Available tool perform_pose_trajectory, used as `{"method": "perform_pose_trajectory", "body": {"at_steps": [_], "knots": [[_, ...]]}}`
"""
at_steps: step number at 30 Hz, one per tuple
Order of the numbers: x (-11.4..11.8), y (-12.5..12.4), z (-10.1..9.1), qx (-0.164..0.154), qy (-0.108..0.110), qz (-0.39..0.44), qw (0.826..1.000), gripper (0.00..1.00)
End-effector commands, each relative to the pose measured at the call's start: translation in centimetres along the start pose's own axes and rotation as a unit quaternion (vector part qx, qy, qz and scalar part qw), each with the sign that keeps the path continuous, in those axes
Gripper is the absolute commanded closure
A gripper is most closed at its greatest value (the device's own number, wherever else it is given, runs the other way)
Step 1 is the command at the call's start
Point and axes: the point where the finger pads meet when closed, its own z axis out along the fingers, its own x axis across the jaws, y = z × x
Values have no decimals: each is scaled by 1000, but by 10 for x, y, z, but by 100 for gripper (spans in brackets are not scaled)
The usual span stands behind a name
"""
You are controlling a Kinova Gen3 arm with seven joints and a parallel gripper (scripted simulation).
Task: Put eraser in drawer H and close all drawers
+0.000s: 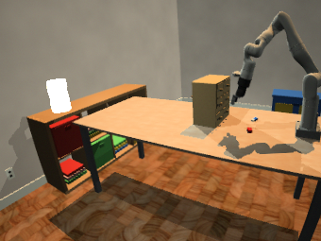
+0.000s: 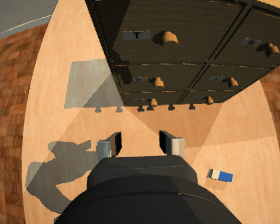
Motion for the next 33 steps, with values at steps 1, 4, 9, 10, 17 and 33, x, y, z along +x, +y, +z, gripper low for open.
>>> {"method": "perform_pose_trajectory", "body": {"at_steps": [1,4,9,10,17,33], "knots": [[-1,3,3,10,3,-5,1000,0],[-1,2,5,14,3,-6,1000,0],[-1,-1,12,37,3,-6,999,0],[-1,-1,14,42,2,-6,999,0],[-1,-4,23,70,2,-6,998,0],[-1,-10,39,119,2,-6,993,0]]}}
